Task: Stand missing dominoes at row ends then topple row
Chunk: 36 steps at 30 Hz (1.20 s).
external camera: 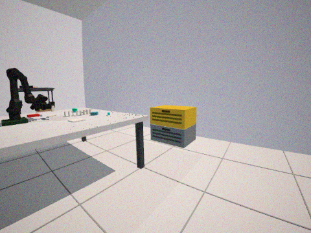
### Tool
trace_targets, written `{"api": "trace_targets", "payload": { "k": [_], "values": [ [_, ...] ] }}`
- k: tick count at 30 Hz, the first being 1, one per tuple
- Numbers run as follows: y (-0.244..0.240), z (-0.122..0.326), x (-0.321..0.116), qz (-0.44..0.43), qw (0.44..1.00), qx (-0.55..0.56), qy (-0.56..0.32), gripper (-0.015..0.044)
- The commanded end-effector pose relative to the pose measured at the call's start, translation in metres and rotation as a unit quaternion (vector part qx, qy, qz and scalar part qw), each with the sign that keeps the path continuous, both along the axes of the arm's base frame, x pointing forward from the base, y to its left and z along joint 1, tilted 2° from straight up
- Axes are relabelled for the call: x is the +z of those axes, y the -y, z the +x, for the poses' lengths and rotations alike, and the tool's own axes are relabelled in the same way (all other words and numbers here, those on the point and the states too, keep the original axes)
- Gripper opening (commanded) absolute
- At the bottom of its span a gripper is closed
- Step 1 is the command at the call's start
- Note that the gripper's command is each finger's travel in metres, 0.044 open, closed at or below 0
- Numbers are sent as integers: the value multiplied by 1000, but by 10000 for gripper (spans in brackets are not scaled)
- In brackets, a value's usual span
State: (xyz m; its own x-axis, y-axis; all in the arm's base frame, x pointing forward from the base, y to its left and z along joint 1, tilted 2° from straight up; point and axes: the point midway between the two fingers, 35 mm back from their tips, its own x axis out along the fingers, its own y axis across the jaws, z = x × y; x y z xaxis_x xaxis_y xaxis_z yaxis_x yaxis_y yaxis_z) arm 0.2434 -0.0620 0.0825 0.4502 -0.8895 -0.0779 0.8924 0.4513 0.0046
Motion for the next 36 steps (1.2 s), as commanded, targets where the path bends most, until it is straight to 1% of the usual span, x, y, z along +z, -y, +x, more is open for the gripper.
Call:
{"api": "trace_targets", "payload": {
  "k": [1,36],
  "values": [
    [1,-1,-10,-2,1000,2,-9,107],
    [13,-18,-61,-3,1000,4,-12,107]
  ]
}}
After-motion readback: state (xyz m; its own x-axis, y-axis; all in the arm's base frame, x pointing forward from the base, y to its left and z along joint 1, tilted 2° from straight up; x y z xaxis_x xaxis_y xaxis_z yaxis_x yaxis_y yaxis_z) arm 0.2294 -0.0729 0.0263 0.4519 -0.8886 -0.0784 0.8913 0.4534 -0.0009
